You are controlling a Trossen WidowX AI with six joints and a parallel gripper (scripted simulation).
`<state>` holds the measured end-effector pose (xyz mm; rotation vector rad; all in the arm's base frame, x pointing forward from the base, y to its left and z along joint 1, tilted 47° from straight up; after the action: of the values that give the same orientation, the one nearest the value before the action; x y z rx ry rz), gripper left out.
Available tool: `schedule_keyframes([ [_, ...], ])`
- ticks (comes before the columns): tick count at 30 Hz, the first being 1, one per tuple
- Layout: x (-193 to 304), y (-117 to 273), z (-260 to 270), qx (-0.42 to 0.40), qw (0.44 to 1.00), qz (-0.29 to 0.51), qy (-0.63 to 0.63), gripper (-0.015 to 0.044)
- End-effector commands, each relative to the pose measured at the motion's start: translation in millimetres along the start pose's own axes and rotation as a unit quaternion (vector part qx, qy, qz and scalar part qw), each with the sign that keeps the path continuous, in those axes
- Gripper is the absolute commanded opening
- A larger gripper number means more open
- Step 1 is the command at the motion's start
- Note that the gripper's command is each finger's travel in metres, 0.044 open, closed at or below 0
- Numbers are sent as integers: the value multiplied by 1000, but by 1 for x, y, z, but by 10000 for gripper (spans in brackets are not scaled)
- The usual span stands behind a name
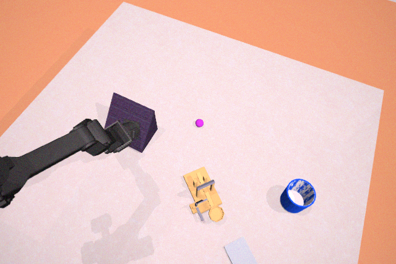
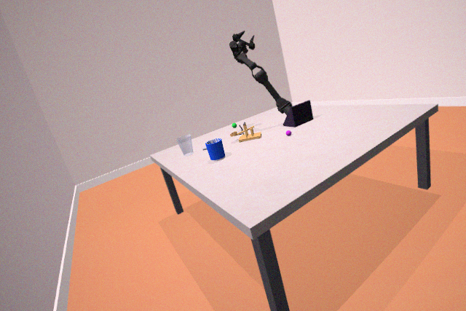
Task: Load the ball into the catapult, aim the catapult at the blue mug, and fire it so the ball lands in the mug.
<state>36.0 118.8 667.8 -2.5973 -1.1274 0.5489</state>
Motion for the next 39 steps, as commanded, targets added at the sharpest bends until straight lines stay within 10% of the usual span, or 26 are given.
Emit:
schedule_keyframes([
  [1,-1,0,0,0,1000,-1,-1,426],
  [21,-113,5,24,-11,969,-236,-77,440],
  [39,-217,92,49,-118,856,-465,-192,440],
])
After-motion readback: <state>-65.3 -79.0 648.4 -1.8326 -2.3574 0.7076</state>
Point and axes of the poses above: the point midway between the two fingers, 35 mm back from their tips, its own y axis back along the fingers, its own z axis across the jaws, x = y × z, the point moved 9 cm from there along y, back along the fingers, and after that the axes turned 3 degrees about y, right-handed, at the moved point
